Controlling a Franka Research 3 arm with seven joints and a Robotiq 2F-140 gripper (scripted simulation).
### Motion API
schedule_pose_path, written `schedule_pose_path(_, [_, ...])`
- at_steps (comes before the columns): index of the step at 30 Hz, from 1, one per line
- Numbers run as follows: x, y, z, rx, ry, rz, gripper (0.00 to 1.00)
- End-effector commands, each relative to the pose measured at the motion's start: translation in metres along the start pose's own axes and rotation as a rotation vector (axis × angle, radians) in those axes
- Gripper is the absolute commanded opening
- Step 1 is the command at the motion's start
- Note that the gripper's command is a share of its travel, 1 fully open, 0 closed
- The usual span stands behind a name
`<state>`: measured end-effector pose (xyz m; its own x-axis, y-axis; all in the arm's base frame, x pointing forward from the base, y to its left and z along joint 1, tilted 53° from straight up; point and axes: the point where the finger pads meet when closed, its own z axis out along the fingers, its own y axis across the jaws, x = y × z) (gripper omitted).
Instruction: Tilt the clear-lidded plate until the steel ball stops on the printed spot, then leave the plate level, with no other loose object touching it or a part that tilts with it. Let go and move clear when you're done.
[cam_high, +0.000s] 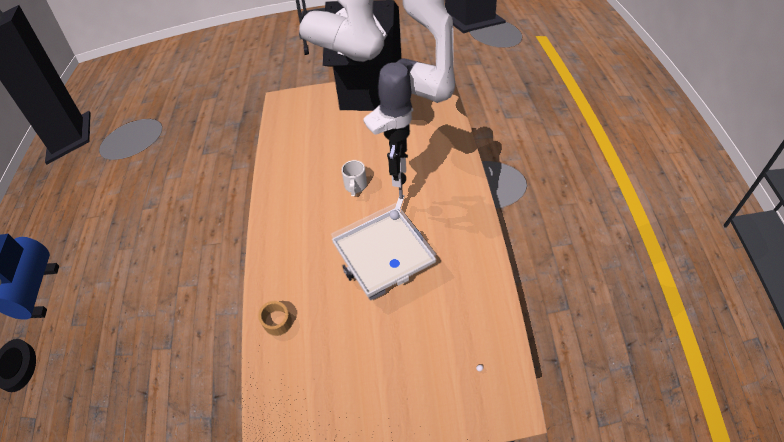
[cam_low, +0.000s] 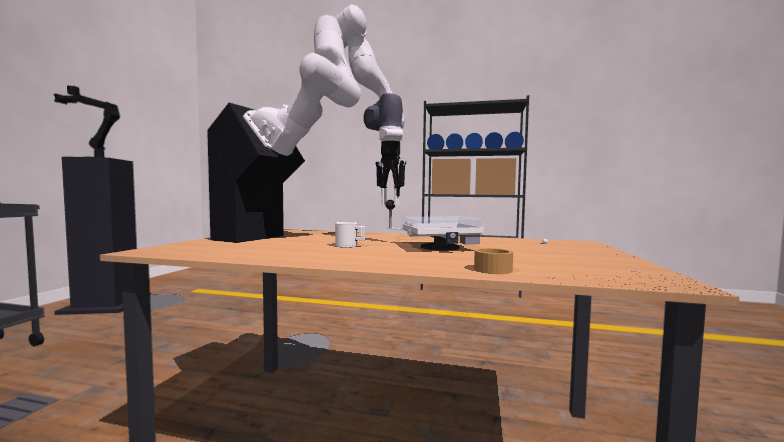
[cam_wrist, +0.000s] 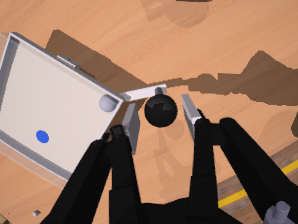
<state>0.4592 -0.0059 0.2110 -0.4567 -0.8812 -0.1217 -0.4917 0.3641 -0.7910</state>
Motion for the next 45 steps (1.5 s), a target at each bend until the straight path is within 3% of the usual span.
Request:
schedule_pose_path(1, [-0.001, 0.001, 0.003, -0.003, -0.002, -0.009, 0.36])
schedule_pose_path(28, [-0.002, 0.001, 0.027, -0.003, -0.002, -0.009, 0.36])
schedule_pose_path(45, [-0.002, 0.001, 0.033, -0.003, -0.002, -0.009, 0.36])
